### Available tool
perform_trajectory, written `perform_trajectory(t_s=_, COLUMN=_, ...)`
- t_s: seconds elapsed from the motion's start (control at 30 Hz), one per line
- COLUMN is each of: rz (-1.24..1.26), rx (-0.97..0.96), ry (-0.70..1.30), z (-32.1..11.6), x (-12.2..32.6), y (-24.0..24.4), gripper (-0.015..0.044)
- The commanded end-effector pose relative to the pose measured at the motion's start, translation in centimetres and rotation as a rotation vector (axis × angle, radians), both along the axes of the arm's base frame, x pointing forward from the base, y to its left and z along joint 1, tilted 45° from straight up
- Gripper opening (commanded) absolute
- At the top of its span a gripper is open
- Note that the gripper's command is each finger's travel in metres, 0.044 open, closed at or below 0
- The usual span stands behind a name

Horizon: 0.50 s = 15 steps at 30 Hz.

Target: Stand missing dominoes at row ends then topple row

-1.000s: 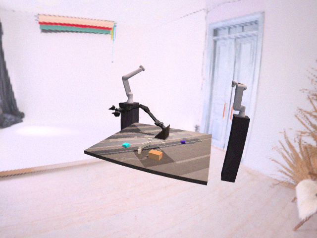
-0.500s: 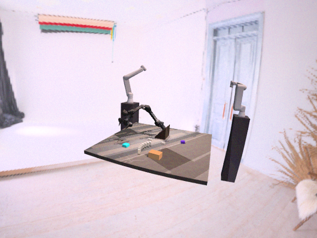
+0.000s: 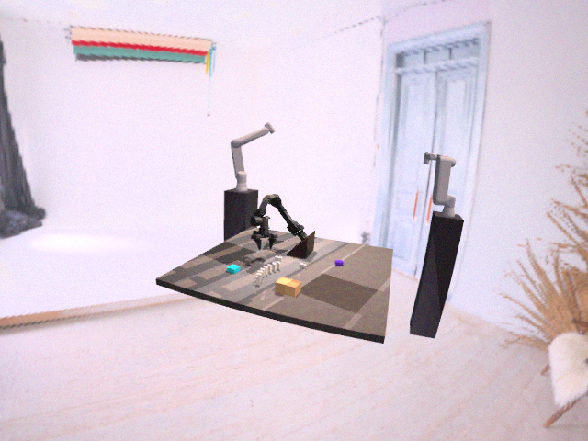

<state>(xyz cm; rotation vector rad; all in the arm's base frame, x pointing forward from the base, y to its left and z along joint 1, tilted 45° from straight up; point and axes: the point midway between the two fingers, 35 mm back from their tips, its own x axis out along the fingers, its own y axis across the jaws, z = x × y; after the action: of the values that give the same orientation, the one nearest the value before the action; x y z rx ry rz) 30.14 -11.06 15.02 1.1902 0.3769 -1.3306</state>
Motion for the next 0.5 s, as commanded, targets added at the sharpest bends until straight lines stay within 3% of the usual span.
perform_trajectory(t_s=0.0, rz=0.111, rx=-0.133, ry=0.27, z=-2.8, x=-4.7, y=1.2, gripper=0.044)
perform_trajectory(t_s=0.13, rz=0.229, rx=-0.268, ry=0.507, z=-4.3, x=-8.7, y=1.7, gripper=0.044)
perform_trajectory(t_s=0.47, rz=0.235, rx=-0.273, ry=0.517, z=-5.0, x=-8.6, y=1.7, gripper=0.044)
